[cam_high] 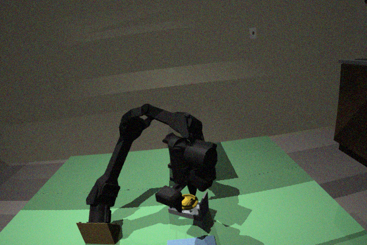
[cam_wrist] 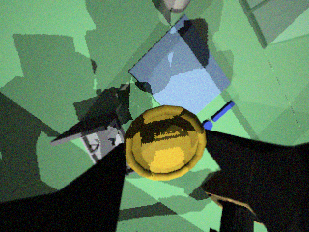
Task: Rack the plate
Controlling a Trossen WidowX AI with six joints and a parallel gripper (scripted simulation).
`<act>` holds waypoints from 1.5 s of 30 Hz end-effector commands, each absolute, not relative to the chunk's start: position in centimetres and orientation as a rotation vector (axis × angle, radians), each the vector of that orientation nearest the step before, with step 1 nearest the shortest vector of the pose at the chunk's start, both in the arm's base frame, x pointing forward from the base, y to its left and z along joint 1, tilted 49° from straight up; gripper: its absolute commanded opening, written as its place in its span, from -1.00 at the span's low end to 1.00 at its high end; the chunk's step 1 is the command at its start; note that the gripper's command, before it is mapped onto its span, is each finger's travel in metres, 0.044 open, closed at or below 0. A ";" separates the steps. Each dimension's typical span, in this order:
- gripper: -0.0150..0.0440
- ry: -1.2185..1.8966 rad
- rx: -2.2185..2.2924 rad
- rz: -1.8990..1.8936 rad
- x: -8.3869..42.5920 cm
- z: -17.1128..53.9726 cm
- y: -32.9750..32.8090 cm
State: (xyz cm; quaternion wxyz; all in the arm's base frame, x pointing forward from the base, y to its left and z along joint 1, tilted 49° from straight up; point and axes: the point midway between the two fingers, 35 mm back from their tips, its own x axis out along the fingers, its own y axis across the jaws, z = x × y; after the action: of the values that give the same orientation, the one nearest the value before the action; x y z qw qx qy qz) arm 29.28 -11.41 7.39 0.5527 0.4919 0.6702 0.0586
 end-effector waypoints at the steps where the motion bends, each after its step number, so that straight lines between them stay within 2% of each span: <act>1: -0.49 1.610 1.280 0.025 28.8 9.0 -10.1; 38: -0.49 1.604 2.205 -1.122 21.6 17.7 0.5; 45: -0.49 1.599 2.220 -1.145 21.4 17.8 0.7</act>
State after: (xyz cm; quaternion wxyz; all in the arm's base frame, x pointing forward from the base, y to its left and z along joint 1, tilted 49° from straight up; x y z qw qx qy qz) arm 21.60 0.45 17.66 0.0983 0.7440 0.5408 -0.3799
